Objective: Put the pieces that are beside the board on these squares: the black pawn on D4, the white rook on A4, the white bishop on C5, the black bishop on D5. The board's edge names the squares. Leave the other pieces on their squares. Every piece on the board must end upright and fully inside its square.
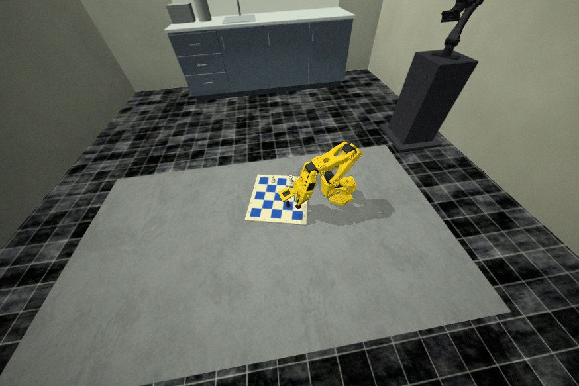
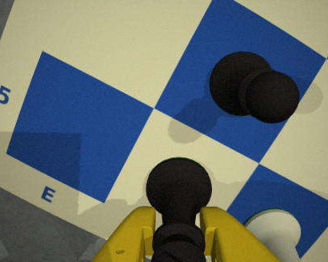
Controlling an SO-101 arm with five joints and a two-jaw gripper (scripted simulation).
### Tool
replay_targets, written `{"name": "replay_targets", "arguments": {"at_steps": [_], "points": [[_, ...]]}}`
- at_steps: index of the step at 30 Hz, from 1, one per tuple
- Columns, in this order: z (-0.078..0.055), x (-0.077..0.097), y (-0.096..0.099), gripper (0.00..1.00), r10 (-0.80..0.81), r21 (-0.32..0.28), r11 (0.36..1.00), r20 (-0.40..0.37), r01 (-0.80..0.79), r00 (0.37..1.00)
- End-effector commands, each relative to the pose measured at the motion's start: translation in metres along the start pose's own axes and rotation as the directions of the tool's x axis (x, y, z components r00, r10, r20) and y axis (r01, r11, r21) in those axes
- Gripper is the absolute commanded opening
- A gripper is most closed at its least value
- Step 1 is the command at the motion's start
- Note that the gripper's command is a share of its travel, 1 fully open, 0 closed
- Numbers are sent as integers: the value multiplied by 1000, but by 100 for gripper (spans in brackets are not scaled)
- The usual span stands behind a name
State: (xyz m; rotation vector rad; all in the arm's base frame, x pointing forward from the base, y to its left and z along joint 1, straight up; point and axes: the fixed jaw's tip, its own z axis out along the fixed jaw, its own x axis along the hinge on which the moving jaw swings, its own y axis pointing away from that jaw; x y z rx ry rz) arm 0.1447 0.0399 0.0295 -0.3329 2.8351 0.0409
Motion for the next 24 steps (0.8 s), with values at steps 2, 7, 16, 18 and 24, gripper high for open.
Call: {"name": "replay_targets", "arguments": {"at_steps": [2, 7, 16, 18, 24], "points": [[0, 1, 1, 0, -14, -3, 1000, -9, 14, 1000], [0, 1, 1, 0, -14, -3, 1000, -9, 14, 1000], [0, 1, 1, 2, -14, -3, 1000, -9, 14, 1000], [0, 1, 1, 3, -14, -3, 1000, -9, 14, 1000], [0, 1, 1, 8, -14, -3, 1000, -9, 14, 1000]]}}
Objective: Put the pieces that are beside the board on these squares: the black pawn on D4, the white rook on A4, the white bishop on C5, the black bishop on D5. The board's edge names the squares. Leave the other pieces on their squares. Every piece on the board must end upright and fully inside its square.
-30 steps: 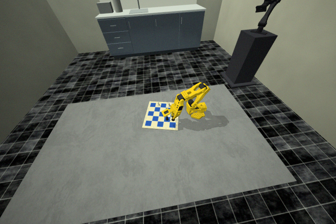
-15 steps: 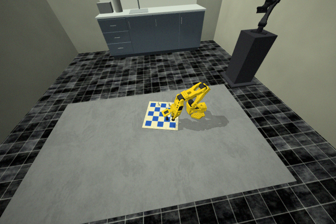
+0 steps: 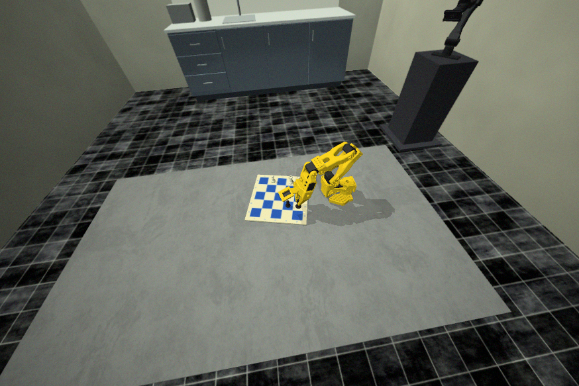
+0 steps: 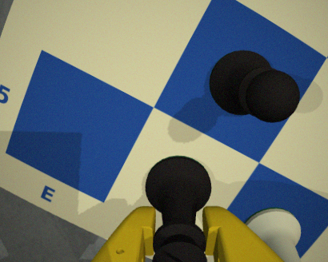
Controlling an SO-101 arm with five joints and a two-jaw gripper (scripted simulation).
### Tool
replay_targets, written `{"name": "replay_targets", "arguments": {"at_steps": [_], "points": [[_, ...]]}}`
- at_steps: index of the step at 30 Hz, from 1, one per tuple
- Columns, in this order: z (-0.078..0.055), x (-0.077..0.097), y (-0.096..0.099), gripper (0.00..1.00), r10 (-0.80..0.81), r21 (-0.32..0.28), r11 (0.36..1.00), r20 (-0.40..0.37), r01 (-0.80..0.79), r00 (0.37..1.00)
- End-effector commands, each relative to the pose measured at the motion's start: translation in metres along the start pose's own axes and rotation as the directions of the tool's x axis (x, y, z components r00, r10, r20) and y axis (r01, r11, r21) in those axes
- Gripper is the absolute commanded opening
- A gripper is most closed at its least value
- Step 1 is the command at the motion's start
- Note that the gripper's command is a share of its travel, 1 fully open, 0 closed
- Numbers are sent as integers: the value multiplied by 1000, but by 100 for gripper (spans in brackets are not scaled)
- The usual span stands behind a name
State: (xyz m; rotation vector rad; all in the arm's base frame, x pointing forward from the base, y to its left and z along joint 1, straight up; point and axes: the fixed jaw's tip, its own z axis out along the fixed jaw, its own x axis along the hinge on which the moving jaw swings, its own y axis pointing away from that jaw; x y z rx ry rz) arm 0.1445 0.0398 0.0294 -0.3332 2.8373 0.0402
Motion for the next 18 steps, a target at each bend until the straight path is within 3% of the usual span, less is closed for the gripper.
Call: {"name": "replay_targets", "arguments": {"at_steps": [1, 18], "points": [[0, 1, 1, 9, -14, -3, 1000, -7, 14, 1000], [0, 1, 3, 10, -14, -7, 1000, -7, 14, 1000]]}}
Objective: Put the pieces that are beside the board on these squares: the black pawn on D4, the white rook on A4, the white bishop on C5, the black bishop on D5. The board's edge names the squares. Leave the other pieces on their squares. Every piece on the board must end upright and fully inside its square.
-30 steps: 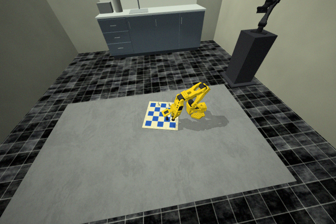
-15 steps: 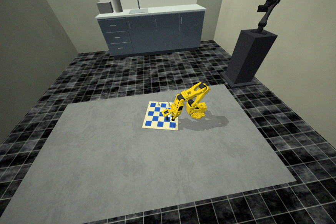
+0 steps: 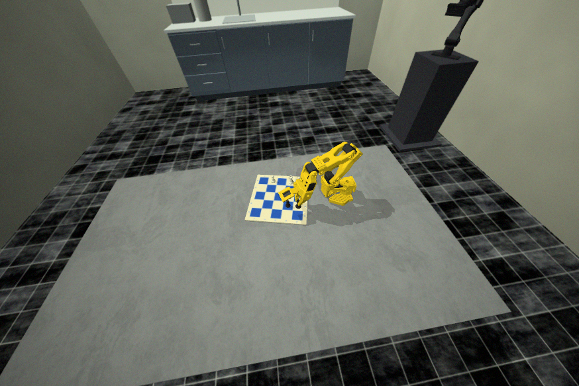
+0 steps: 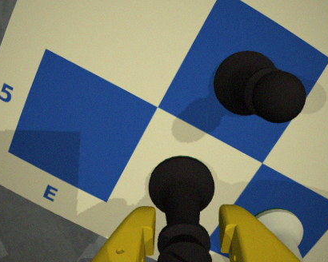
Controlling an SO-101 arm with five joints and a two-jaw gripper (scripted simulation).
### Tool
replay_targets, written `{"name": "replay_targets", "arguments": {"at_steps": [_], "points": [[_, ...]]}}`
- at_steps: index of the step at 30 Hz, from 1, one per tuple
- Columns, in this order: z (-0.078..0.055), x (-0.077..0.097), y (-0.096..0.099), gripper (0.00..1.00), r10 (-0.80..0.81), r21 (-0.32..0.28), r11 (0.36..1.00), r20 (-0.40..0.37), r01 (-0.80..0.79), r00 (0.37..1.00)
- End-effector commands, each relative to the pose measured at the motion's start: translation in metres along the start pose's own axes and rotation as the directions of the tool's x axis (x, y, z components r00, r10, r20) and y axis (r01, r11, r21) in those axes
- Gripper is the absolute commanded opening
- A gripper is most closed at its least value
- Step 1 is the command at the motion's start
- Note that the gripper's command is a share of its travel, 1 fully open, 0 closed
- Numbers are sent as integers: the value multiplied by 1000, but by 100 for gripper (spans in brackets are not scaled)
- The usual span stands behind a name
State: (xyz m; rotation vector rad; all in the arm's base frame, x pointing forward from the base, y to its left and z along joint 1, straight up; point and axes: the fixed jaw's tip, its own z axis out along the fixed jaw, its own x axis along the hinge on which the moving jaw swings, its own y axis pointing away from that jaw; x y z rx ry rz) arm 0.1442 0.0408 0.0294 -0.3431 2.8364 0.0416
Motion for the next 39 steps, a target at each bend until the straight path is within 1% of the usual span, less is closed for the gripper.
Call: {"name": "replay_targets", "arguments": {"at_steps": [1, 39], "points": [[0, 1, 3, 10, -7, -6, 1000, -7, 7, 1000], [1, 4, 1, 10, 14, -2, 1000, -7, -14, 1000]]}}
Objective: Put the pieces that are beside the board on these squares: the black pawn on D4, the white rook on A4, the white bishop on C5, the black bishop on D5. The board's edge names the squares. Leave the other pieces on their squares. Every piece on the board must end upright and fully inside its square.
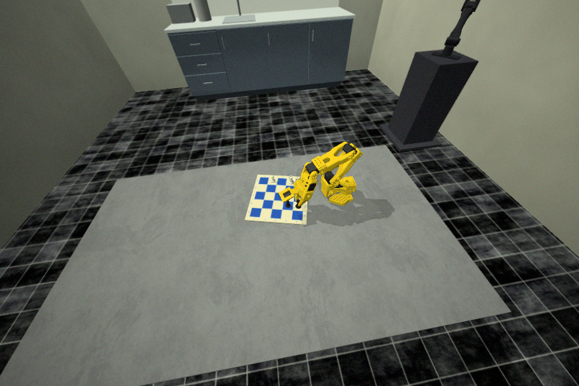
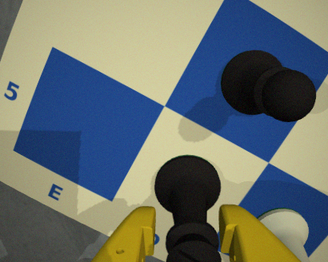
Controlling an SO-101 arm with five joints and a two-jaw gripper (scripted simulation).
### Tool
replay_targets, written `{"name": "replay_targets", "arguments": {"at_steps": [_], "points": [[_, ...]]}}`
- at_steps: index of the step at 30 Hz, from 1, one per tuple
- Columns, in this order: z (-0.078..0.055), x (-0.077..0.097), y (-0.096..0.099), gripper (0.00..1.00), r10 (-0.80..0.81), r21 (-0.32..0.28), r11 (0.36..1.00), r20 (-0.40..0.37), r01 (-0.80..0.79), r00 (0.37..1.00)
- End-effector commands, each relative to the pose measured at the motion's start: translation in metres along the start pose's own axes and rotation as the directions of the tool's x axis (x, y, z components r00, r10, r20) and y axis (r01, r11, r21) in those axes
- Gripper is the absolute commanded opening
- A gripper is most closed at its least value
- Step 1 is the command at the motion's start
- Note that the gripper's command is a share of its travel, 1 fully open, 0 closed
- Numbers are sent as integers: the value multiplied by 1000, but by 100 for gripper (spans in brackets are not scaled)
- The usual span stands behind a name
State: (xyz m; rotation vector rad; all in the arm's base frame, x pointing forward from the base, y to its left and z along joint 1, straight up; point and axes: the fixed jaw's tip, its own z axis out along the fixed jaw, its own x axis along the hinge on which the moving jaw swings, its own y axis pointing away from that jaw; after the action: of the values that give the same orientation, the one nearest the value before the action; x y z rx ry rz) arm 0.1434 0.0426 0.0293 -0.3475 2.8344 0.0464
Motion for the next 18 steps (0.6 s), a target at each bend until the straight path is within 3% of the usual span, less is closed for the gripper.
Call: {"name": "replay_targets", "arguments": {"at_steps": [1, 18], "points": [[1, 3, -1, 10, 17, 1, 1000, -9, -17, 1000], [-9, 0, -1, 10, 17, 1, 1000, -8, -17, 1000]]}}
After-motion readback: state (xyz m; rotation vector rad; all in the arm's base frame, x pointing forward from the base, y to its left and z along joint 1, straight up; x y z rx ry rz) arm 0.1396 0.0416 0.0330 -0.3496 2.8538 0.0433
